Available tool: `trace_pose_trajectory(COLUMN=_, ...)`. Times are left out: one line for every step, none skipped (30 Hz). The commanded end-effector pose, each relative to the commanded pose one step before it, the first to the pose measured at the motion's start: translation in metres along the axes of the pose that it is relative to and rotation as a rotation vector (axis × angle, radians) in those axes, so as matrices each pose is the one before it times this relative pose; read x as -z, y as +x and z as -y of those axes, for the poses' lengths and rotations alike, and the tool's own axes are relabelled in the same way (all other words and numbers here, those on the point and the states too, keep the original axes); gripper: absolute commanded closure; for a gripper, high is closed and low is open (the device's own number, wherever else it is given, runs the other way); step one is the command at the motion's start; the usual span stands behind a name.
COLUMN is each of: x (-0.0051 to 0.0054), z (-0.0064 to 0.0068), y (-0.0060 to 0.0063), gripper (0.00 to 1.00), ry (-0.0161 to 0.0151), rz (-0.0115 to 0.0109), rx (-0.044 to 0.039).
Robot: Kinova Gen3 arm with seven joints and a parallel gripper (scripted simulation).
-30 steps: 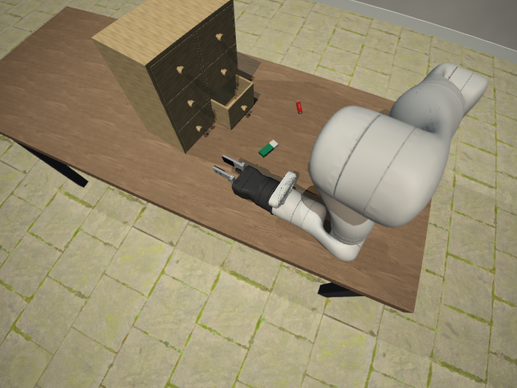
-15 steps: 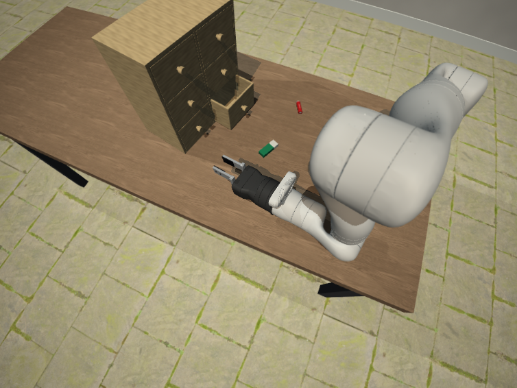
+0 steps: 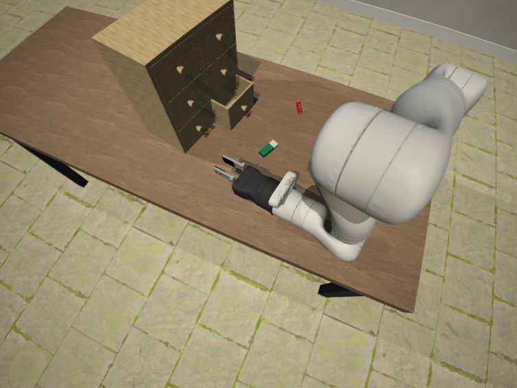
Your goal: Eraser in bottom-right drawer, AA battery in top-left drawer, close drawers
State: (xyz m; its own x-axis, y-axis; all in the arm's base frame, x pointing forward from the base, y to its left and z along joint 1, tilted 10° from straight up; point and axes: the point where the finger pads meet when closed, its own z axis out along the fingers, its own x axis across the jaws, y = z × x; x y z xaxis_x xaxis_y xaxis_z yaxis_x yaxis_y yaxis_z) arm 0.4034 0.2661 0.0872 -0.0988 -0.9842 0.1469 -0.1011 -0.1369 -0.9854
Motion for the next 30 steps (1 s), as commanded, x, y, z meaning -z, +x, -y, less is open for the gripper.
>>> trace_pose_trajectory(x=0.00022, z=0.00216, y=-0.00033, gripper=0.33, ry=-0.00271, rz=0.00004, rx=-0.00381)
trace_pose_trajectory(x=0.00013, z=0.00013, y=0.00000, gripper=0.33, ry=-0.00214, rz=-0.00003, rx=0.00000)
trace_pose_trajectory(x=0.00000, z=0.00000, y=0.00000, gripper=0.33, ry=0.00000, rz=0.00000, rx=0.00000)
trace_pose_trajectory(x=0.00000, z=0.00000, y=0.00000, gripper=0.33, ry=0.00000, rz=0.00000, rx=0.00000)
trace_pose_trajectory(x=0.00014, z=0.00014, y=0.00000, gripper=0.33, ry=-0.00232, rz=-0.00003, rx=0.00000)
trace_pose_trajectory(x=0.00016, z=0.00015, y=0.00000, gripper=0.33, ry=-0.00252, rz=-0.00002, rx=0.00000)
trace_pose_trajectory(x=0.00017, z=0.00016, y=0.00000, gripper=0.33, ry=-0.00272, rz=-0.00001, rx=0.00000)
trace_pose_trajectory(x=0.00019, z=0.00018, y=0.00000, gripper=0.33, ry=-0.00292, rz=0.00000, rx=0.00000)
trace_pose_trajectory(x=0.00020, z=0.00019, y=0.00000, gripper=0.33, ry=-0.00313, rz=0.00002, rx=0.00000)
trace_pose_trajectory(x=0.00022, z=0.00020, y=0.00000, gripper=0.33, ry=-0.00334, rz=0.00004, rx=0.00000)
trace_pose_trajectory(x=0.00024, z=0.00021, y=0.00000, gripper=0.33, ry=-0.00355, rz=0.00006, rx=0.00000)
trace_pose_trajectory(x=0.00026, z=0.00023, y=0.00000, gripper=0.33, ry=-0.00377, rz=0.00008, rx=0.00001)
trace_pose_trajectory(x=0.00028, z=0.00024, y=0.00000, gripper=0.33, ry=-0.00399, rz=0.00011, rx=0.00001)
trace_pose_trajectory(x=0.00030, z=0.00025, y=-0.00001, gripper=0.33, ry=-0.00422, rz=0.00014, rx=0.00001)
trace_pose_trajectory(x=0.00027, z=0.00026, y=0.00001, gripper=0.33, ry=-0.00445, rz=-0.00010, rx=0.00000)
trace_pose_trajectory(x=0.00028, z=0.00027, y=0.00001, gripper=0.33, ry=-0.00468, rz=-0.00015, rx=-0.00001)
trace_pose_trajectory(x=0.00030, z=0.00028, y=0.00001, gripper=0.33, ry=-0.00491, rz=-0.00012, rx=-0.00001)
trace_pose_trajectory(x=0.00032, z=0.00029, y=0.00000, gripper=0.33, ry=-0.00514, rz=-0.00008, rx=0.00000)
trace_pose_trajectory(x=0.00035, z=0.00031, y=0.00000, gripper=0.33, ry=-0.00538, rz=-0.00004, rx=0.00000)
trace_pose_trajectory(x=0.00000, z=0.00000, y=0.00000, gripper=0.33, ry=0.00000, rz=0.00000, rx=0.00000)
trace_pose_trajectory(x=0.00000, z=0.00000, y=0.00000, gripper=0.33, ry=0.00000, rz=0.00000, rx=0.00000)
trace_pose_trajectory(x=0.00037, z=0.00032, y=0.00000, gripper=0.33, ry=-0.00561, rz=0.00001, rx=0.00000)
trace_pose_trajectory(x=0.00040, z=0.00033, y=0.00000, gripper=0.33, ry=-0.00585, rz=0.00007, rx=0.00001)
trace_pose_trajectory(x=0.00043, z=0.00035, y=-0.00001, gripper=0.33, ry=-0.00608, rz=0.00013, rx=0.00001)
trace_pose_trajectory(x=0.00046, z=0.00036, y=-0.00001, gripper=0.33, ry=-0.00631, rz=0.00021, rx=0.00002)
trace_pose_trajectory(x=0.00043, z=0.00036, y=0.00001, gripper=0.33, ry=-0.00657, rz=-0.00008, rx=0.00000)
trace_pose_trajectory(x=0.00043, z=0.00037, y=0.00002, gripper=0.33, ry=-0.00683, rz=-0.00021, rx=-0.00001)
trace_pose_trajectory(x=0.00046, z=0.00038, y=0.00001, gripper=0.33, ry=-0.00706, rz=-0.00013, rx=-0.00001)
trace_pose_trajectory(x=0.00049, z=0.00039, y=0.00000, gripper=0.33, ry=-0.00730, rz=-0.00004, rx=0.00000)
trace_pose_trajectory(x=0.00053, z=0.00041, y=0.00000, gripper=0.33, ry=-0.00753, rz=0.00006, rx=0.00001)
